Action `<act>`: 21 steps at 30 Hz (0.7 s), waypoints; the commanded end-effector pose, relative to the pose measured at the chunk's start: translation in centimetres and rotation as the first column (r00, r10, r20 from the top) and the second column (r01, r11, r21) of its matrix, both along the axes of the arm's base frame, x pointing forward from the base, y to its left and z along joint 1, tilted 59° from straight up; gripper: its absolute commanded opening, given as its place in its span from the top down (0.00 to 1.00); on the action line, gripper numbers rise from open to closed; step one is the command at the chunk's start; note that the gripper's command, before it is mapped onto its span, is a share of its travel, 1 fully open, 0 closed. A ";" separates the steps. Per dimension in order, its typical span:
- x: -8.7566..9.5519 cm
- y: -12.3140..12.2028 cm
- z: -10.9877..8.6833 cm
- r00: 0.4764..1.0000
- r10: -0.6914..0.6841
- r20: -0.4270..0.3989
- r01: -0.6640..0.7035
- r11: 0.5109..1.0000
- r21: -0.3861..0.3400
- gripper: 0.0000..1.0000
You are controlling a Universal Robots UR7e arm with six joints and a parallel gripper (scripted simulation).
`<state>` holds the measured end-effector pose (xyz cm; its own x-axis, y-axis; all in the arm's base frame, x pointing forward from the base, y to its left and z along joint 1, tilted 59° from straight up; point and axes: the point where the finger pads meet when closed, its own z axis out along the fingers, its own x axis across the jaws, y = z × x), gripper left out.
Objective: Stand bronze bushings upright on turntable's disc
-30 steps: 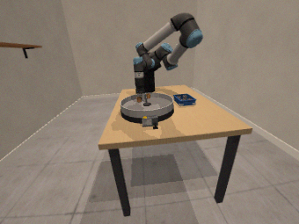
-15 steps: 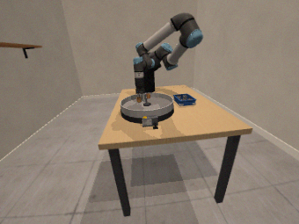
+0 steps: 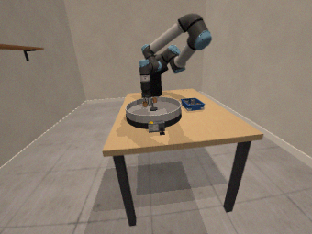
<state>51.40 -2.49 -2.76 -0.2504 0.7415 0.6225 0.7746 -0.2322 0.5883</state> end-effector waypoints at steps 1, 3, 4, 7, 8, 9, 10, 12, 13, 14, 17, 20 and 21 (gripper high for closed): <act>0.0 0.0 0.0 1.000 -0.001 0.001 0.001 1.000 0.000 0.62; 0.0 0.0 0.0 1.000 -0.001 0.001 0.001 1.000 0.000 0.62; 0.0 0.0 0.0 1.000 -0.001 0.001 0.001 1.000 0.000 0.62; 0.0 0.0 0.0 1.000 -0.001 0.001 0.001 1.000 0.000 0.62; 0.0 0.0 0.0 1.000 -0.001 0.001 0.001 1.000 0.000 0.62; 0.0 -0.1 0.0 1.000 -0.001 0.001 0.001 1.000 0.000 0.62; 0.0 -0.1 0.1 1.000 -0.001 0.001 0.001 1.000 0.000 0.62; -0.2 -0.2 0.2 1.000 -0.001 0.001 0.001 1.000 0.000 0.62; -0.3 -0.4 0.3 1.000 -0.001 0.001 0.001 1.000 0.000 0.62; -0.4 -0.5 0.4 1.000 -0.001 0.001 0.001 1.000 0.000 0.62; -0.5 -0.7 0.5 1.000 -0.001 0.001 0.001 1.000 0.000 0.62; -1.1 -1.3 1.0 1.000 -0.001 0.001 0.001 1.000 0.000 0.62; -1.3 -1.5 1.2 1.000 -0.001 0.001 0.001 1.000 0.000 0.62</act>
<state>50.79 -3.18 -2.20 -0.2494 0.7422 0.6220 0.7741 -0.2330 0.5886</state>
